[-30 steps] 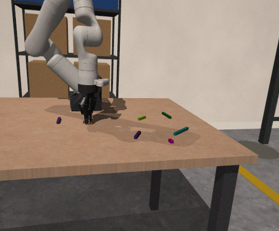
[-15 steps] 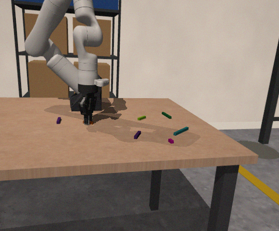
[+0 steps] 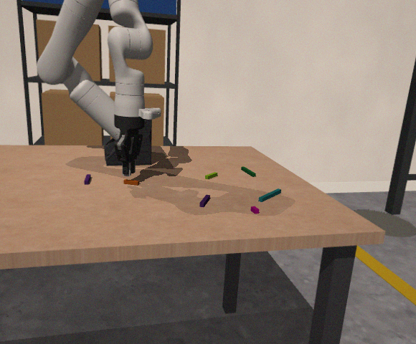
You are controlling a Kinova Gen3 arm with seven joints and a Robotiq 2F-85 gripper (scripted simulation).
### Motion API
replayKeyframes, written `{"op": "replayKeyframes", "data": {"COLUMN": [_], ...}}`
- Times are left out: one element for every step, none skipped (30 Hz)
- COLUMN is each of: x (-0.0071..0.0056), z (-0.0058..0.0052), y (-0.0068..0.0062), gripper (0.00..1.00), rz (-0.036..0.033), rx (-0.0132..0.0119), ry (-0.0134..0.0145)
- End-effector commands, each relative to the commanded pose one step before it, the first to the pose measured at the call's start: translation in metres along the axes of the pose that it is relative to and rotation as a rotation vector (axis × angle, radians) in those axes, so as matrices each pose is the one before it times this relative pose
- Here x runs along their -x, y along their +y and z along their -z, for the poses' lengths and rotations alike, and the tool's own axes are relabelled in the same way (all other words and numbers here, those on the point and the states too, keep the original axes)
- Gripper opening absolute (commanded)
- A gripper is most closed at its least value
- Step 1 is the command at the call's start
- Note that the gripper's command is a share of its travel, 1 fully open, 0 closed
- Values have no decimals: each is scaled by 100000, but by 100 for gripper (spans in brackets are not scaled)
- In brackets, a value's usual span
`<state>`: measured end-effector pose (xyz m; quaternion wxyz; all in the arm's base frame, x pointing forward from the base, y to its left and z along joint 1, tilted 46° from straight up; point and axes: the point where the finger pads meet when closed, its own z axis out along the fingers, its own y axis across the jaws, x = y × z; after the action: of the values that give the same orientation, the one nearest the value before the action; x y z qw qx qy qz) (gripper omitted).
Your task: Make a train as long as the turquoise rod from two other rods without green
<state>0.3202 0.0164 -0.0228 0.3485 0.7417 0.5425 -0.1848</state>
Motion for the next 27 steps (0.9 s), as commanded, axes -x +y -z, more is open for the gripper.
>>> {"op": "replayKeyframes", "data": {"x": [-733,0,0,0,0,0,0,0,0,0,0,1,-1,0,0,0,0,0,0,0,0,0,0,0,0,0,0], "z": [2199,556,544,0,0,522,492,454,410,360,306,251,195,141,93,51,20,3,0,0,0,0,0,0,0,0,0], "y": [93,0,0,0,0,0,0,0,0,0,0,-1,1,0,0,0,0,0,0,0,0,0,0,0,0,0,0], "gripper": [24,24,24,24,24,24,24,24,24,24,24,24,24,24,24,24,24,24,100,100,100,100,100,100,100,100,100], "rz": [756,0,0,0,0,0,0,0,0,0,0,0,0,0,0,0,0,0,0,0,0,0,0,0,0,0,0], "rx": [1241,0,0,0,0,0,0,0,0,0,0,-1,1,0,0,0,0,0,0,0,0,0,0,0,0,0,0], "ry": [2209,0,0,0,0,0,0,0,0,0,0,0,0,0,0,0,0,0,0,0,0,0,0,0,0,0,0]}}
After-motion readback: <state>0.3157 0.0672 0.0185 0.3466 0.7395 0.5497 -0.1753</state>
